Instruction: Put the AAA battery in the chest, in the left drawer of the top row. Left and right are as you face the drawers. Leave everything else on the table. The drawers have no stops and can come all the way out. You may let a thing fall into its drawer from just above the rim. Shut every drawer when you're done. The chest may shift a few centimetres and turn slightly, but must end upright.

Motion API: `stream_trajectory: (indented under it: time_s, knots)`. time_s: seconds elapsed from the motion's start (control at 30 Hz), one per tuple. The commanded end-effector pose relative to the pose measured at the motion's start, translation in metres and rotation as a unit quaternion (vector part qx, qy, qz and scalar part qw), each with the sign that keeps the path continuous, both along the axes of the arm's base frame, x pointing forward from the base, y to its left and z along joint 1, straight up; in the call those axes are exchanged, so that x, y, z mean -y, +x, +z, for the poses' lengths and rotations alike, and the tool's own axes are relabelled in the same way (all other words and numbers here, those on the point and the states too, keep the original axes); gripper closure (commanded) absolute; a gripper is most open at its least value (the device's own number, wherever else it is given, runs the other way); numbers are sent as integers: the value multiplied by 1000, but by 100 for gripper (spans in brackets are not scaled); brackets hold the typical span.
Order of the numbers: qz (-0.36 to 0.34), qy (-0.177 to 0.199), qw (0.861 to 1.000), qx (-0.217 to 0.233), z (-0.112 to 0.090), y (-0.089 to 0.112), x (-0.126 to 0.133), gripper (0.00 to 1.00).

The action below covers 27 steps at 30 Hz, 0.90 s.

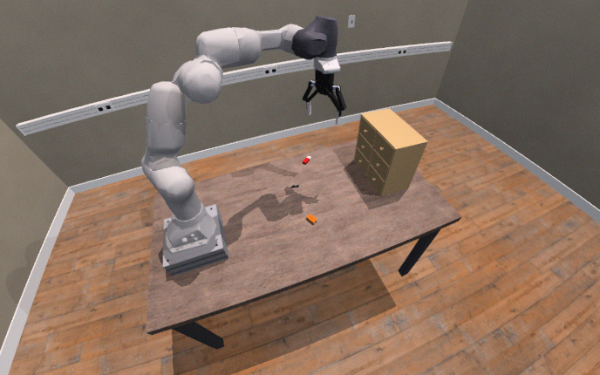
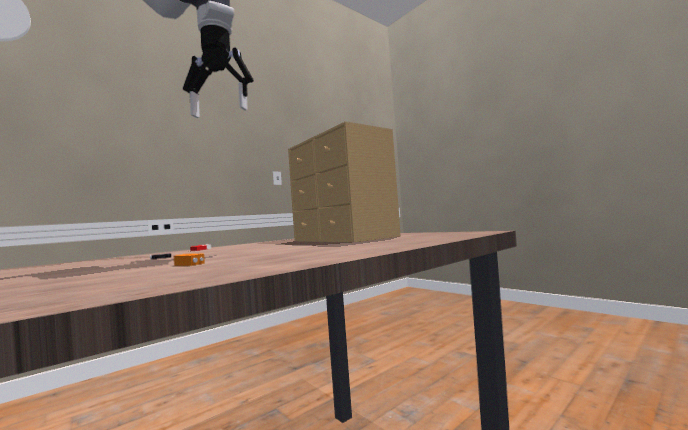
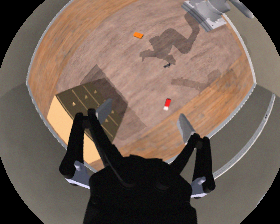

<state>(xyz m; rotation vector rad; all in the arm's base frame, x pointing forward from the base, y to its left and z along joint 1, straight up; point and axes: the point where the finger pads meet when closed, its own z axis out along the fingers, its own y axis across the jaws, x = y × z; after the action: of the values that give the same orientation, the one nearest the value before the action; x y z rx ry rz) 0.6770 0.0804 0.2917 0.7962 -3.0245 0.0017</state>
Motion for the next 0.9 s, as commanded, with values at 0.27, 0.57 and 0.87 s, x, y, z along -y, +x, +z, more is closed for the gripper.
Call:
stream_trajectory:
  time_s: [0.27,0.57,0.87]
  knots:
    - [120,2,993,2,1,1,1,0]
    - [193,3,981,1,1,1,2,0]
    - [251,4,968,1,0,2,2,0]
